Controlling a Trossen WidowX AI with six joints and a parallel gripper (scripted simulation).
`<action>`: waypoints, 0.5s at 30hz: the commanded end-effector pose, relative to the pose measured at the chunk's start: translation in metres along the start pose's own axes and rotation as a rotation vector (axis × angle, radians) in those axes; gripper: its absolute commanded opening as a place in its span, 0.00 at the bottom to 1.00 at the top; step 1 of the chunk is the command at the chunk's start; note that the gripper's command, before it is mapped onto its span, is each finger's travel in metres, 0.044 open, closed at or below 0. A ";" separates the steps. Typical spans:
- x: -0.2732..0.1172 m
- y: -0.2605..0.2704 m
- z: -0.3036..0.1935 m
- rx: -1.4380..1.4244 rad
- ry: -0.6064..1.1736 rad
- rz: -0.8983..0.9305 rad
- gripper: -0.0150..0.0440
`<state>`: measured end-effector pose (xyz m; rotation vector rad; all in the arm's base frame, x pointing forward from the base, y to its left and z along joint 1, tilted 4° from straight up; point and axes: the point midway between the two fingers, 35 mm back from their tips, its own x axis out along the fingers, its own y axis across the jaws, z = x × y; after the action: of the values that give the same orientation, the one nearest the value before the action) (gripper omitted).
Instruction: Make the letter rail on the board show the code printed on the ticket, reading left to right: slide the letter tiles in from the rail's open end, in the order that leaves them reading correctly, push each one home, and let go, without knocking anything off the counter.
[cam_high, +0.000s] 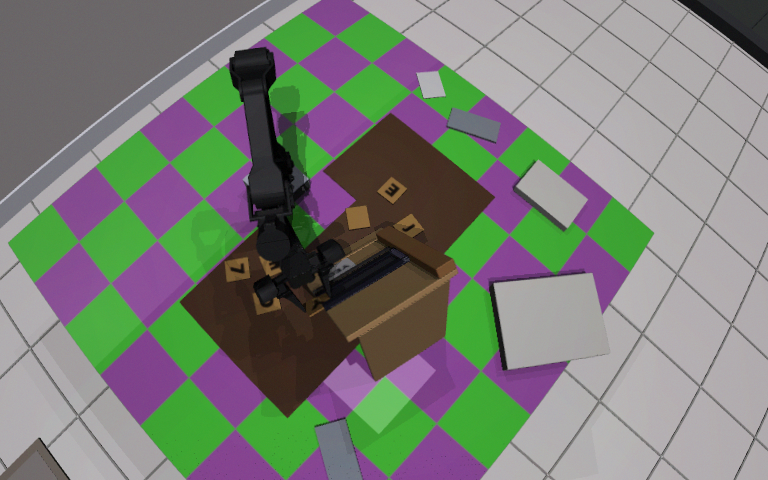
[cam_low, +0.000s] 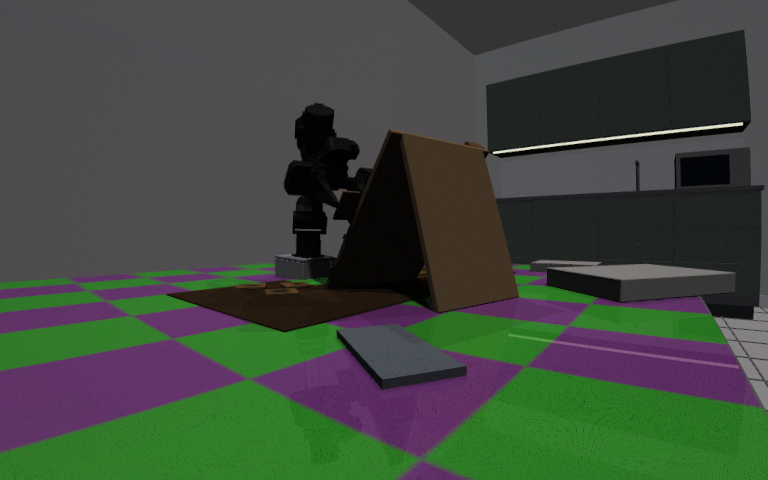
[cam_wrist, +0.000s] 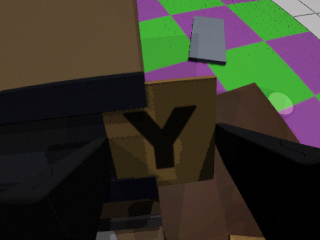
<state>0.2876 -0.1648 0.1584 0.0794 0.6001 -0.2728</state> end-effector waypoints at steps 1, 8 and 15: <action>0.000 0.002 -0.001 0.003 0.001 -0.002 0.25; 0.000 0.006 -0.001 0.003 0.001 -0.002 0.25; 0.000 0.009 -0.001 0.003 0.001 -0.002 0.25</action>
<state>0.2898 -0.1576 0.1583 0.0801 0.6002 -0.2725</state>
